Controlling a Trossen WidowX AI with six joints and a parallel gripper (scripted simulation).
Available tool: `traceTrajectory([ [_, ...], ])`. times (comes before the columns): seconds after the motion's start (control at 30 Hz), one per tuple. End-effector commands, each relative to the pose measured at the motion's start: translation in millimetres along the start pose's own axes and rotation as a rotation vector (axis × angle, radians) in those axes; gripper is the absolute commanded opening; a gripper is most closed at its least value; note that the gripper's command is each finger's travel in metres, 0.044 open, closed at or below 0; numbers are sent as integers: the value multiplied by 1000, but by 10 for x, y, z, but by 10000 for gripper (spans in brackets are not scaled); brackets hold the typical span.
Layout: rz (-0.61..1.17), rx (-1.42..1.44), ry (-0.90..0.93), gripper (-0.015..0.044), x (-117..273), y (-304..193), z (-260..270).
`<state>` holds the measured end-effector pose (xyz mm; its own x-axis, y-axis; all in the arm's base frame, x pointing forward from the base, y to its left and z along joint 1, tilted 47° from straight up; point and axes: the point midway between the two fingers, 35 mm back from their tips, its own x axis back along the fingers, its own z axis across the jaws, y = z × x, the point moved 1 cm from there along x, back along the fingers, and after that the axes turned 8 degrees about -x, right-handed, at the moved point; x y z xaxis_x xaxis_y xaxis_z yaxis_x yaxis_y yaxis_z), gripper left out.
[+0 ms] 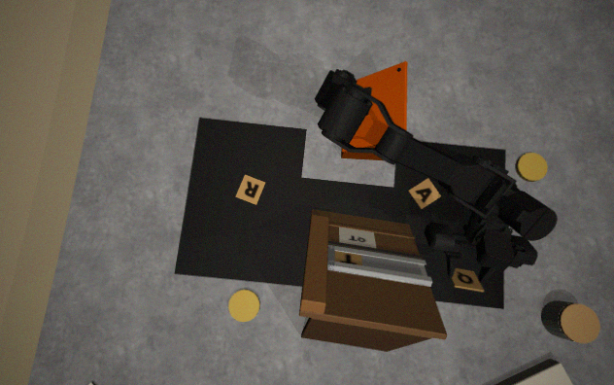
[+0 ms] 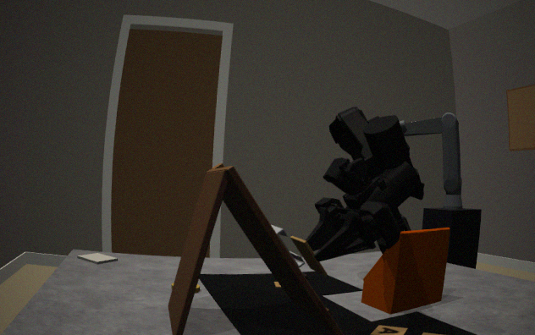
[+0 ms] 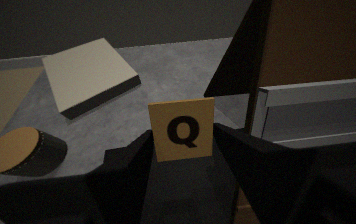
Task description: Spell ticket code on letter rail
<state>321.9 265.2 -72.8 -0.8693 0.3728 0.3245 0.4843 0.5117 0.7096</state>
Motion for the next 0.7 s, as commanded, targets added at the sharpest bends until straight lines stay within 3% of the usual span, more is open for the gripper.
traceTrajectory([
  [0.0, 0, 2, 3, 0, 3, 12, -30],
  [0.67, 0, 2, 3, 0, 2, 24, -129],
])
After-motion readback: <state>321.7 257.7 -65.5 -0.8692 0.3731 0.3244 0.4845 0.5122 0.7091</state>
